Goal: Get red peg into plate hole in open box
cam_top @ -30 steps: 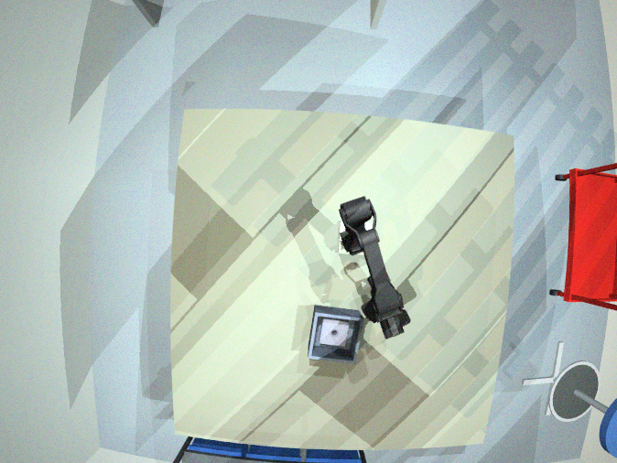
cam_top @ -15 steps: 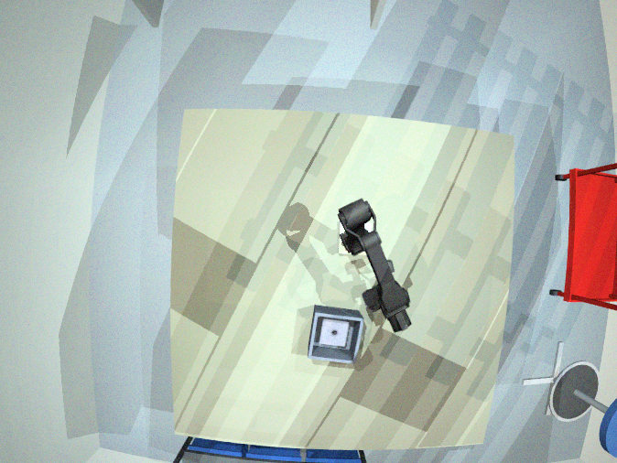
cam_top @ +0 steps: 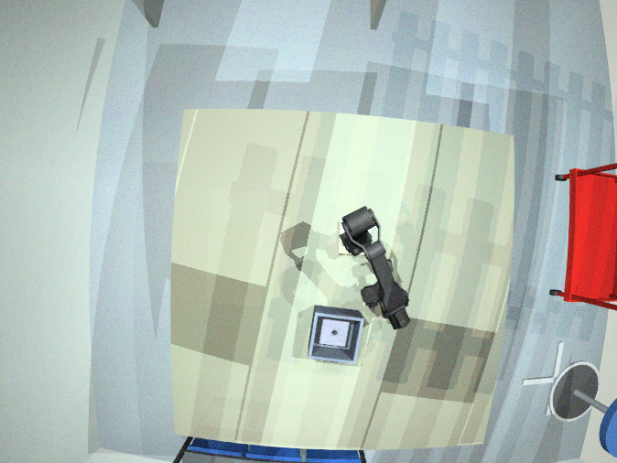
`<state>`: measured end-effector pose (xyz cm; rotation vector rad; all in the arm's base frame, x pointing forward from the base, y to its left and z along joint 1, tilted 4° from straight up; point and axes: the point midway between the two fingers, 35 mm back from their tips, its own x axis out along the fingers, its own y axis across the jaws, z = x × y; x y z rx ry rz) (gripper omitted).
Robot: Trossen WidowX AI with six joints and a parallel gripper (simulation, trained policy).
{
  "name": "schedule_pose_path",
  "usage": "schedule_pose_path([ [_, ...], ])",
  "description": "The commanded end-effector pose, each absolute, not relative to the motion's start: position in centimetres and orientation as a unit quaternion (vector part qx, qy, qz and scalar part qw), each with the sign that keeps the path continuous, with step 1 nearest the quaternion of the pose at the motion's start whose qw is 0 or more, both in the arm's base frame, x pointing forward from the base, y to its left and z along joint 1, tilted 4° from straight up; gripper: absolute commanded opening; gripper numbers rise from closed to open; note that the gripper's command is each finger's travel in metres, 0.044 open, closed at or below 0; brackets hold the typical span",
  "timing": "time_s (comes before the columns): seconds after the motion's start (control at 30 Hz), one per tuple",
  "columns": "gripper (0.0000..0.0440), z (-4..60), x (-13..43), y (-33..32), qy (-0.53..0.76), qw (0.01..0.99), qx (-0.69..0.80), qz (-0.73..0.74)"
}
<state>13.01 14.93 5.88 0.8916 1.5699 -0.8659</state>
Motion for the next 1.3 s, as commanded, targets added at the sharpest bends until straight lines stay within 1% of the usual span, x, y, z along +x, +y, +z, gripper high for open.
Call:
schedule_pose_path([
  [0.0, 0.0438, 4.7, 12.8, 14.6, 0.654, 0.539, 0.374, -0.377],
  [0.1, 0.0424, 3.9, 12.9, 14.5, 0.648, 0.540, 0.376, -0.383],
  [0.17, 0.0390, 3.4, 13.0, 14.6, 0.646, 0.541, 0.378, -0.384],
  [0.6, 0.0057, 2.0, 14.4, 16.0, 0.647, 0.551, 0.381, -0.365],
  [0.67, 0.0013, 2.1, 14.6, 16.3, 0.648, 0.553, 0.382, -0.359],
  [0.7, 0.0004, 2.2, 14.8, 16.5, 0.647, 0.552, 0.387, -0.356],
  [0.8, 0.0000, 2.9, 15.2, 17.1, 0.647, 0.548, 0.403, -0.345],
  [1.27, 0.0000, 8.2, 17.8, 19.5, 0.634, 0.547, 0.470, -0.279],
])
